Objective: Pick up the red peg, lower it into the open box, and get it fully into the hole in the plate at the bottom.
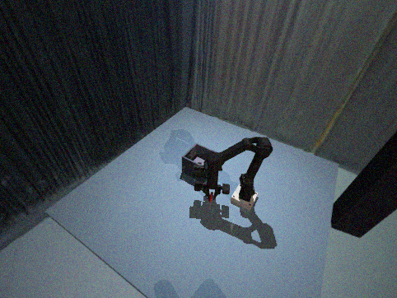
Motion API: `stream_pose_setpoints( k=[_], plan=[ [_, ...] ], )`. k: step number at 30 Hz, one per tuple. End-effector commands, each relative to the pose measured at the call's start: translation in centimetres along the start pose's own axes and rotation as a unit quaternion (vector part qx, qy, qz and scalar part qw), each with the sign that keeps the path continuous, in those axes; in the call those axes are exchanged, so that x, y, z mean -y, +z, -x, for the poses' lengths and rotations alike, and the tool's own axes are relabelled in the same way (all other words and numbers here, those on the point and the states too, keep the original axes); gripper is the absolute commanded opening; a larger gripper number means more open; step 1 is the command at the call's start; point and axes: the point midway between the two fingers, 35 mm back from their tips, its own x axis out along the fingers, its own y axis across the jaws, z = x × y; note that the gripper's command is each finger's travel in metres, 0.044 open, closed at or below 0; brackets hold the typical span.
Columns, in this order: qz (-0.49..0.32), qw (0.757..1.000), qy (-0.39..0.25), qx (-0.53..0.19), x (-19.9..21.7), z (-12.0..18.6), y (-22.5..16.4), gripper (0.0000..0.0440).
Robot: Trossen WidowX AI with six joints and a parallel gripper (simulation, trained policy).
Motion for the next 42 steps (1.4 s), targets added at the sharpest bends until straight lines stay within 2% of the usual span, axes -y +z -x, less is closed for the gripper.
stream_pose_setpoints(
  k=[1, 3, 18, 29, 42],
  plan=[
    [0.011, 1.0, 0.001, -0.005, -0.2, -0.3, -0.1, 0.003],
    [0.013, 1.0, 0.006, -0.009, -0.5, -0.3, -0.1, 0.0006],
    [0.007, 0.996, 0.084, -0.041, -1.8, 3.8, -0.9, 0.0],
    [0.028, 0.988, 0.146, -0.042, -2.7, 8.7, -0.8, 0.0],
    [0.043, 0.977, 0.208, 0.008, -2.8, 15.2, 1.8, 0.0]
  ],
)
